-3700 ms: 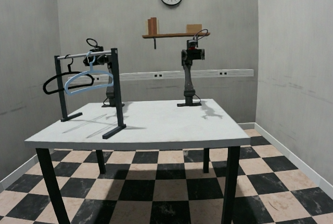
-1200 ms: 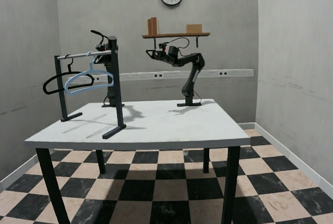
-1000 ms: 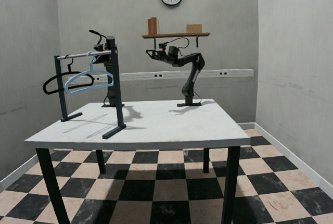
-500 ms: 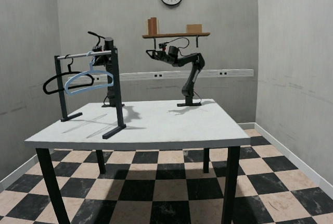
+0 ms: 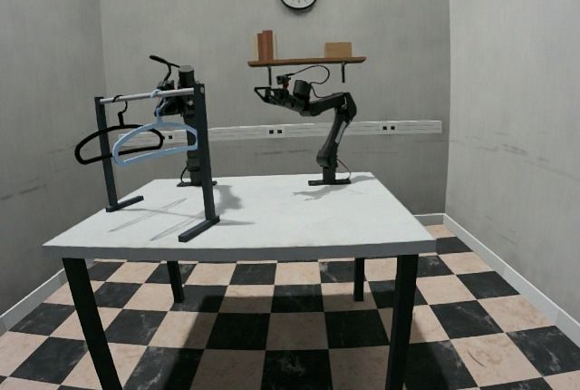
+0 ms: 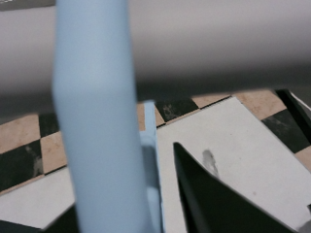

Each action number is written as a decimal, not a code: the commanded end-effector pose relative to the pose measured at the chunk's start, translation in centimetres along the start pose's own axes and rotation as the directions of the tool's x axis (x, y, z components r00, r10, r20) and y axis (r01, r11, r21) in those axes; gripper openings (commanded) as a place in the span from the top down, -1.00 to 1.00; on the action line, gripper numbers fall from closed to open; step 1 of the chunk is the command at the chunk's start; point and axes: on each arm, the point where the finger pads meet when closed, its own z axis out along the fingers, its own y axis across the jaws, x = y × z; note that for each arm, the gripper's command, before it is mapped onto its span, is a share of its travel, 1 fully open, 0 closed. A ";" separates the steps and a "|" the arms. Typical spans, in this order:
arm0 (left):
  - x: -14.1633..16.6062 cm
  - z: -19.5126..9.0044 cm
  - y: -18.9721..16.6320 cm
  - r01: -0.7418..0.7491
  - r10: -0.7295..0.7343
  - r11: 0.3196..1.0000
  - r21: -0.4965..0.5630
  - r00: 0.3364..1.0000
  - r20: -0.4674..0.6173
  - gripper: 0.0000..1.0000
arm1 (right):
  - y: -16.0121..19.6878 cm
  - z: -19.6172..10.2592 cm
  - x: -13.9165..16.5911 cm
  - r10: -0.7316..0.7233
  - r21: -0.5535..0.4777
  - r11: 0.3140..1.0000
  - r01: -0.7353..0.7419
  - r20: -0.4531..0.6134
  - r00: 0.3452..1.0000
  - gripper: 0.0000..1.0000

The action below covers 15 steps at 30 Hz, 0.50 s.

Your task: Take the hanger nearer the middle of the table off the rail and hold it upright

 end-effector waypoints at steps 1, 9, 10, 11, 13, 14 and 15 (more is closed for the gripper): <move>-0.7 0.0 -0.1 -0.001 0.001 1.000 0.000 1.000 0.023 -1.00 | -0.3 -0.2 -2.5 0.033 -0.014 0.999 -0.032 0.057 0.998 0.57; -0.7 0.0 -0.1 -0.001 0.001 1.000 0.000 1.000 0.023 -1.00 | -0.5 -0.7 -2.7 0.035 -0.010 0.999 -0.034 0.065 0.997 0.79; -0.7 0.0 -0.1 -0.001 0.001 1.000 0.000 1.000 0.023 -1.00 | -0.5 -0.7 -2.7 0.035 -0.009 0.999 -0.034 0.066 0.997 0.82; -0.7 0.0 -0.1 -0.001 0.001 1.000 0.000 1.000 0.023 -1.00 | -0.5 -0.7 -2.7 0.042 -0.009 0.999 -0.042 0.066 0.997 0.85; -0.7 0.0 -0.1 -0.001 0.001 1.000 0.000 1.000 0.023 -1.00 | -0.6 -0.8 -2.7 0.042 -0.007 0.999 -0.042 0.066 0.997 0.91; -0.7 0.0 -0.1 -0.001 0.001 1.000 0.000 1.000 0.023 -1.00 | -0.6 -0.8 -2.7 0.042 -0.006 0.999 -0.042 0.066 0.997 0.94; -0.7 0.0 -0.1 -0.001 0.001 1.000 0.000 1.000 0.023 -1.00 | -0.6 -0.8 -2.7 0.042 -0.005 0.999 -0.042 0.067 0.997 1.00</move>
